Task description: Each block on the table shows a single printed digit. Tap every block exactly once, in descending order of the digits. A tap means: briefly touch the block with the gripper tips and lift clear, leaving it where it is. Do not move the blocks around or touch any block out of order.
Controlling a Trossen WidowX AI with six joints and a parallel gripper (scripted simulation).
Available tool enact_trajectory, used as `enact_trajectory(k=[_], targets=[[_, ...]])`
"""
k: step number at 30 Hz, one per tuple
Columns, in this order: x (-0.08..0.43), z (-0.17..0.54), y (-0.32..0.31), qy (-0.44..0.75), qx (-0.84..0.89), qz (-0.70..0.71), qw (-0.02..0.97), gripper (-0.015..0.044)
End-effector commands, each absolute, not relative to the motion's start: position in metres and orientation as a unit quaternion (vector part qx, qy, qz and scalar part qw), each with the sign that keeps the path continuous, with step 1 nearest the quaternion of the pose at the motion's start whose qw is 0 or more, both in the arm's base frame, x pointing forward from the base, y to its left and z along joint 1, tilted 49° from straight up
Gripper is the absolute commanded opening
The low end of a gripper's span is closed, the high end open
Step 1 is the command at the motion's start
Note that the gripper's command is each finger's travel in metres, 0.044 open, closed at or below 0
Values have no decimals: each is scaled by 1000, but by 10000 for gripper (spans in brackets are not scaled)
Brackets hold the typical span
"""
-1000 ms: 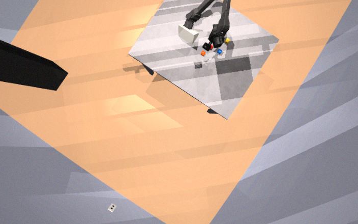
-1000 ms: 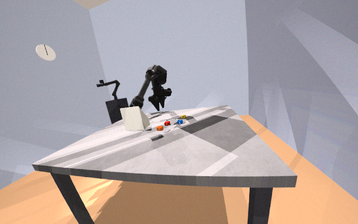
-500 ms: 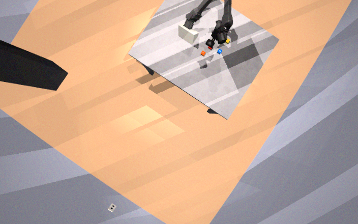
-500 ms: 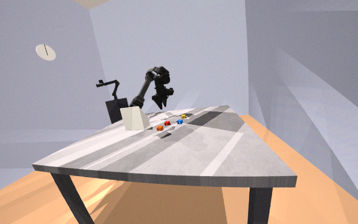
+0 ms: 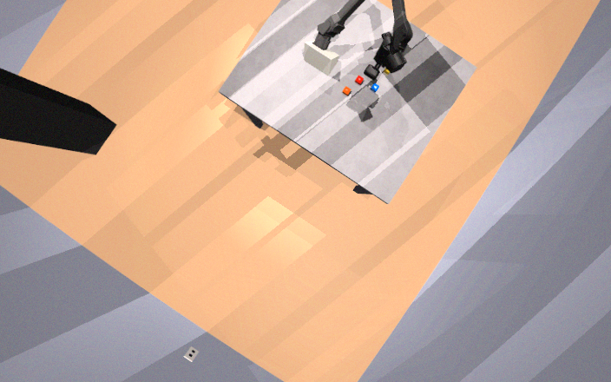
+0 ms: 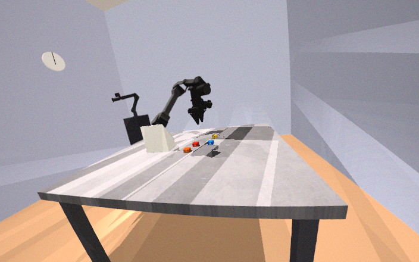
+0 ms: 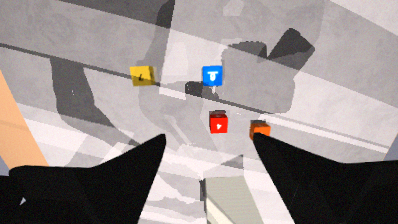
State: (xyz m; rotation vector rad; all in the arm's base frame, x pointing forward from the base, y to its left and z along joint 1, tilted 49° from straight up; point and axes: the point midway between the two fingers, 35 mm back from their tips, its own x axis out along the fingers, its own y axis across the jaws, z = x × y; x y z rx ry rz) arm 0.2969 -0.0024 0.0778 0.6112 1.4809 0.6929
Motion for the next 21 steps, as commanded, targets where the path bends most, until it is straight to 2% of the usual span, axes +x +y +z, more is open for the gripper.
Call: enact_trajectory(k=[1, 6, 21], targets=[[333, 114, 33, 647, 268, 310, 643, 400], [356, 153, 73, 645, 272, 318, 640, 400], [356, 153, 73, 645, 272, 318, 640, 400]])
